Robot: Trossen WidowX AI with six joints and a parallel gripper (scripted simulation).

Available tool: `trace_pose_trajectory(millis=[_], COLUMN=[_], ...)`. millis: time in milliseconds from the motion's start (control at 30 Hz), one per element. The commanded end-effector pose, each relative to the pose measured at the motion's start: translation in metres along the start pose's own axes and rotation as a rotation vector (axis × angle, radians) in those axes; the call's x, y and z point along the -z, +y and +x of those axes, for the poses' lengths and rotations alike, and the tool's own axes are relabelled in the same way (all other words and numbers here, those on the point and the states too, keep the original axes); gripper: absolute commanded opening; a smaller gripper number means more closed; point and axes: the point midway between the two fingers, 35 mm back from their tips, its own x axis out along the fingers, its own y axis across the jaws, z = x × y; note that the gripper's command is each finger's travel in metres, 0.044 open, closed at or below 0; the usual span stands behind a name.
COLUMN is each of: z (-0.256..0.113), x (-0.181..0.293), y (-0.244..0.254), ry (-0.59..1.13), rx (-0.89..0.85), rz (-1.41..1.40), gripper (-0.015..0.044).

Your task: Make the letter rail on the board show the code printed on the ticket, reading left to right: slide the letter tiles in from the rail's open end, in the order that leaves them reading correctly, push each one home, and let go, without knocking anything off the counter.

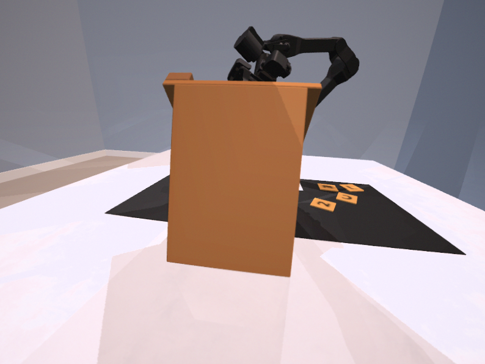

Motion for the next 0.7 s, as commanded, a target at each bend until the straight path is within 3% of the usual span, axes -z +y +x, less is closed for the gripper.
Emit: trace_pose_trajectory(millis=[0,267,667], z=[-0.028,-0.047,-0.047], x=[-0.034,-0.057,-0.058], y=[-0.031,-0.044,-0.044], ry=[0.034,-0.007,-0.008], rx=[-0.122,-0.220,-0.221], rz=[-0.543,-0.903,-0.910], gripper=[0.0440,0.0440,0.0440])
